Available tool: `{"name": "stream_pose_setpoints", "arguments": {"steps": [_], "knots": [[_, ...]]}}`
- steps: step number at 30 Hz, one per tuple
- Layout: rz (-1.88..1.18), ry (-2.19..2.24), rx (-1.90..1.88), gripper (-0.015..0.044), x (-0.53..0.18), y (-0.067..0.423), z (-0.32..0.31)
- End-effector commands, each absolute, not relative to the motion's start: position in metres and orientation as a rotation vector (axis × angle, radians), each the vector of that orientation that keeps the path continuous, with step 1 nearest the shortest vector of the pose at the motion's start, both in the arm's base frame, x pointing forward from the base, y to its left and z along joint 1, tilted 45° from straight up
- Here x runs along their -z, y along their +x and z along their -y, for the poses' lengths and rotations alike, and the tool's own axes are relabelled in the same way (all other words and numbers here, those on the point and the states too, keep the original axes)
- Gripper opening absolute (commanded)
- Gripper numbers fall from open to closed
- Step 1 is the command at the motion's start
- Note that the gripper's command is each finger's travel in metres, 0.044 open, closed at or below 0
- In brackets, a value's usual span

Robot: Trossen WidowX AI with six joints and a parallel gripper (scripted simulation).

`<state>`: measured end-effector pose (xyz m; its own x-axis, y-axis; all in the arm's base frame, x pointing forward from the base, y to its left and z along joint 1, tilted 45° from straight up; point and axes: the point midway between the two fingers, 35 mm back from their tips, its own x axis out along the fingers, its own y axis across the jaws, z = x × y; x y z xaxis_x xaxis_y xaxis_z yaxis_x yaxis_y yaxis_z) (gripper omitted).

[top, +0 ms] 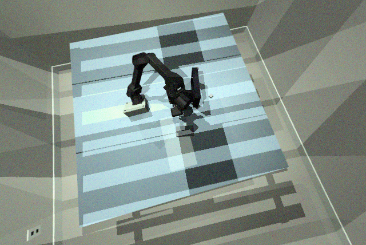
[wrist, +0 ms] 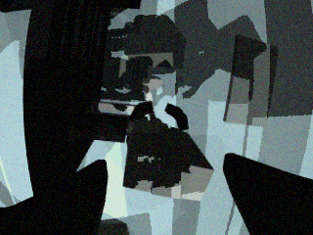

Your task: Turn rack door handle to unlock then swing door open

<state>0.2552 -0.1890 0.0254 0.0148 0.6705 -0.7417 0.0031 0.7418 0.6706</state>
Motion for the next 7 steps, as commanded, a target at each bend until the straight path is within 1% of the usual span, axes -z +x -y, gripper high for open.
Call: {"name": "stream_pose_setpoints", "arguments": {"steps": [1, 7], "knots": [[-1.484, 0.584, -0.550, 0.0297, -0.0313, 0.2546, 0.1943], [-1.479, 0.588, -0.530, 0.0297, -0.0391, 0.2540, 0.2012]]}}
